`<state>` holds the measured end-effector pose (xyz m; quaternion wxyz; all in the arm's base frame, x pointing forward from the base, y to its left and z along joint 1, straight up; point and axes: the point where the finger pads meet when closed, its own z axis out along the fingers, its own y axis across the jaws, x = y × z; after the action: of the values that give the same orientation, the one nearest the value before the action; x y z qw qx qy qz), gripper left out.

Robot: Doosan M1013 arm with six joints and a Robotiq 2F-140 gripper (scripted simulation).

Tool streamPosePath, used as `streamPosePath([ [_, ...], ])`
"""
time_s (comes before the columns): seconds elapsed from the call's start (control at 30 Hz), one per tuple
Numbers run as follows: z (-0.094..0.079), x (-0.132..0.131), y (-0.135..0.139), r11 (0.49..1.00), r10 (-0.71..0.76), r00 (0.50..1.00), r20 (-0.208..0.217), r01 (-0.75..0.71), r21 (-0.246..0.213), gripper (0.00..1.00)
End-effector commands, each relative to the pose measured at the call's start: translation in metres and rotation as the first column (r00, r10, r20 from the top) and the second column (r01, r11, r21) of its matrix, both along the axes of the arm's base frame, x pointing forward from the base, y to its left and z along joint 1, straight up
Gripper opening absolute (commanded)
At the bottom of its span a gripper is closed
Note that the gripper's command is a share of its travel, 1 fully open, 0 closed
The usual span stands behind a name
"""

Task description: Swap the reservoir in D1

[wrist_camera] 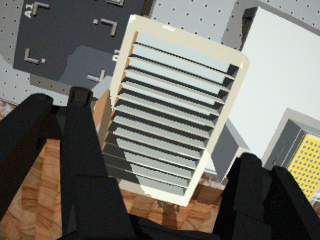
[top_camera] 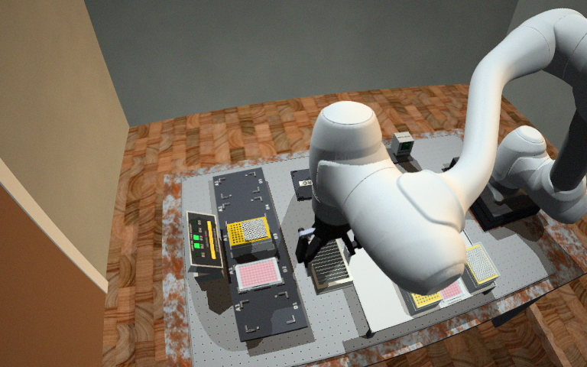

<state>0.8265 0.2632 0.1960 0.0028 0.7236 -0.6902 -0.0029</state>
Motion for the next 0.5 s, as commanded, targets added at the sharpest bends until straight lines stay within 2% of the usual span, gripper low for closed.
streamPosePath([
  [0.0, 0.0, 0.0, -0.001, 1.0, 0.001, 1.0, 0.0, -0.001, 0.0, 0.0],
  [0.47, 0.0, 0.001, -0.034, 1.0, 0.001, 1.0, 0.0, -0.001, 0.0, 0.0],
])
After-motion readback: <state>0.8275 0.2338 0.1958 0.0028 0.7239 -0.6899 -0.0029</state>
